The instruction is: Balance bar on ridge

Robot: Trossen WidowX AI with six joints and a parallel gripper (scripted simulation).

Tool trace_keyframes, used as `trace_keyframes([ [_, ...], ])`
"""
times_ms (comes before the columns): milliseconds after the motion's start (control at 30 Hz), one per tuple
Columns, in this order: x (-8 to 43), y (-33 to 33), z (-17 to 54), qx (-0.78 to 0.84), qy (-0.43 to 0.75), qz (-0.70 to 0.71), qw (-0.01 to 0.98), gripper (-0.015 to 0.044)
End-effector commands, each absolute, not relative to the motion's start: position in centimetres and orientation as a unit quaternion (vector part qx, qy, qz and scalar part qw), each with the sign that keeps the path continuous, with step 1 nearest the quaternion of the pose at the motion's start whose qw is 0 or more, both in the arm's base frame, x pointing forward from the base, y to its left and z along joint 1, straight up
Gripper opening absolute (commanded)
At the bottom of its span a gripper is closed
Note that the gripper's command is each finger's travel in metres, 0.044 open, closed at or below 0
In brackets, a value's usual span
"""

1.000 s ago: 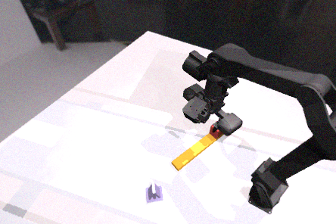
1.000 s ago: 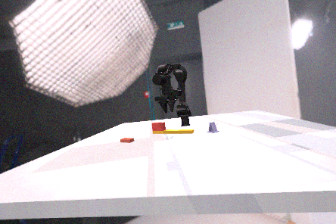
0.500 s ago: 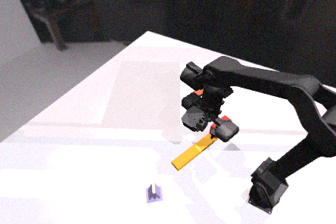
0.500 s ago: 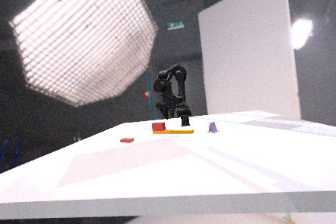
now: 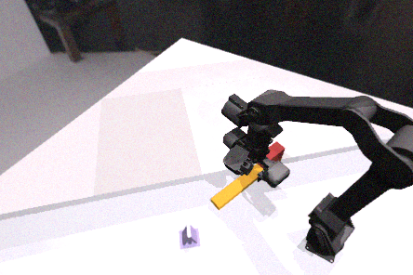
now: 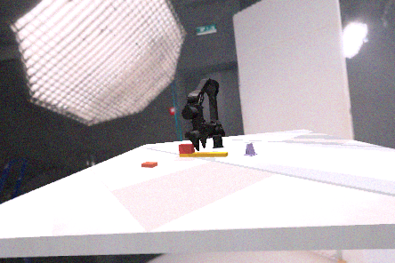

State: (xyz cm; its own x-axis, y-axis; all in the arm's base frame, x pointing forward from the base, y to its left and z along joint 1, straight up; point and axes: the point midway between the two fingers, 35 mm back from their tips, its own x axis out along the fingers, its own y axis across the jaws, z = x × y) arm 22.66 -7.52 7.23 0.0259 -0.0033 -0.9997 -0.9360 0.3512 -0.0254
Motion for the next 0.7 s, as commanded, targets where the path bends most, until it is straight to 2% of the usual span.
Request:
trace_keyframes([
  [0, 22.6, -7.6, 6.6, -0.411, 0.575, 0.396, 0.586, 0.0315],
  [667, 22.6, -7.6, 4.6, -0.411, 0.575, 0.397, 0.586, 0.0315],
])
